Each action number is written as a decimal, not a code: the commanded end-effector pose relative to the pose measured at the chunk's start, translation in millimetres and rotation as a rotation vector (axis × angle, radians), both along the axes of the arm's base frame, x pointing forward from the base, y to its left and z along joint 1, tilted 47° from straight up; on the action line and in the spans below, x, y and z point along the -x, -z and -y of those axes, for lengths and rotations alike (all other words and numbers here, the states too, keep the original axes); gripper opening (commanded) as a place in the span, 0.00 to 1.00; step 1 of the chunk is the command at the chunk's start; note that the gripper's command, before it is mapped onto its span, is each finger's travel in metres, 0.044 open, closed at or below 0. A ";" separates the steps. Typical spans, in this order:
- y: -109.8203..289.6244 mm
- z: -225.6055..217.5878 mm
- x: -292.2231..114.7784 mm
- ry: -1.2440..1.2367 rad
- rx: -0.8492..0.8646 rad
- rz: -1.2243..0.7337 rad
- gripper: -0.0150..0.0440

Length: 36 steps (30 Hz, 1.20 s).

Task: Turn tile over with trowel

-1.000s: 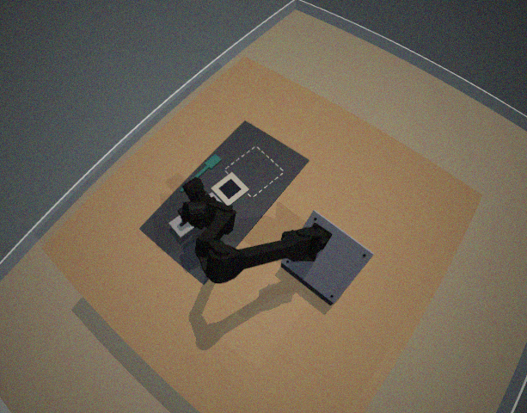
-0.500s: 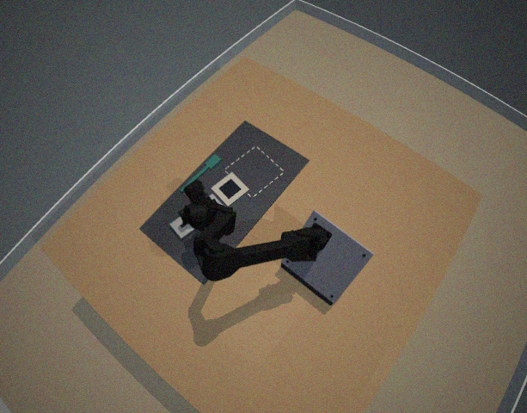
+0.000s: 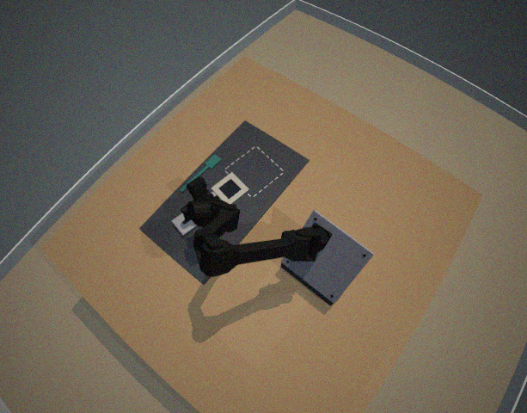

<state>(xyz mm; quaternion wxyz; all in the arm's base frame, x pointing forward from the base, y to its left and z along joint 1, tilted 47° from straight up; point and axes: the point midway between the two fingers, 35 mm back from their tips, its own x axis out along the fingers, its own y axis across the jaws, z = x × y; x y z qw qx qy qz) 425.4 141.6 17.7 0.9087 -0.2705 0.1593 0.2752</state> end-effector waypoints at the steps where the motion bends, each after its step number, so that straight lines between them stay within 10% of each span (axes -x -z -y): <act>1: 8.7 8.2 1.4 0.007 0.005 -0.009 0.25; 36: 16.0 33.8 6.9 -0.001 0.109 -0.023 0.25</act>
